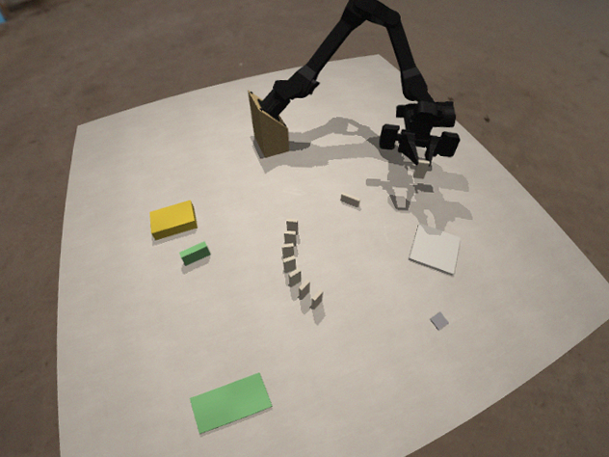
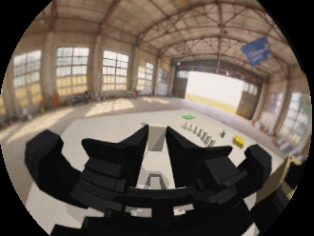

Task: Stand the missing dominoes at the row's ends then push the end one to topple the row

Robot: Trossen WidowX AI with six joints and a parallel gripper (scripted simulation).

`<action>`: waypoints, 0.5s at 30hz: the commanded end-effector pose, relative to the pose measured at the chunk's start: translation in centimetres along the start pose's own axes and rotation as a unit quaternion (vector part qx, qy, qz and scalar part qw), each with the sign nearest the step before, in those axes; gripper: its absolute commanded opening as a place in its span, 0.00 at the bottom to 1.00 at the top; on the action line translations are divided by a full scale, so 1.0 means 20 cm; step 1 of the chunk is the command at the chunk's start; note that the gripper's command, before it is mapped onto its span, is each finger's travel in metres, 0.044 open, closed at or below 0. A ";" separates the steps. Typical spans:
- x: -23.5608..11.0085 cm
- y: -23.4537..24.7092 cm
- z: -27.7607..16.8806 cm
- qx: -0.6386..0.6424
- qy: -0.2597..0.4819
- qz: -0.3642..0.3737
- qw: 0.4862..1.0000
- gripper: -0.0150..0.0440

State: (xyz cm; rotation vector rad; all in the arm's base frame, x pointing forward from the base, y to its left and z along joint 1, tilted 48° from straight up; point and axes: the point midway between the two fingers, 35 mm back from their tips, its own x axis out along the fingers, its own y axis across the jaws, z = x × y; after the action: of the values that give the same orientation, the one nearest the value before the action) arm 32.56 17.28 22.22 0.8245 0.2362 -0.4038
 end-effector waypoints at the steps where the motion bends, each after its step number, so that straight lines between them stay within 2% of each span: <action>1: 0.00 0.00 0.00 0.003 -0.002 0.000 1.000 0.44; 15: 0.02 0.02 -0.28 0.003 0.001 -0.003 1.000 0.44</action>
State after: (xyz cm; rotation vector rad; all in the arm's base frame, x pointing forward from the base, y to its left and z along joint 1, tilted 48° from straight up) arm 32.76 20.24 19.96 0.8340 0.2394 -0.4065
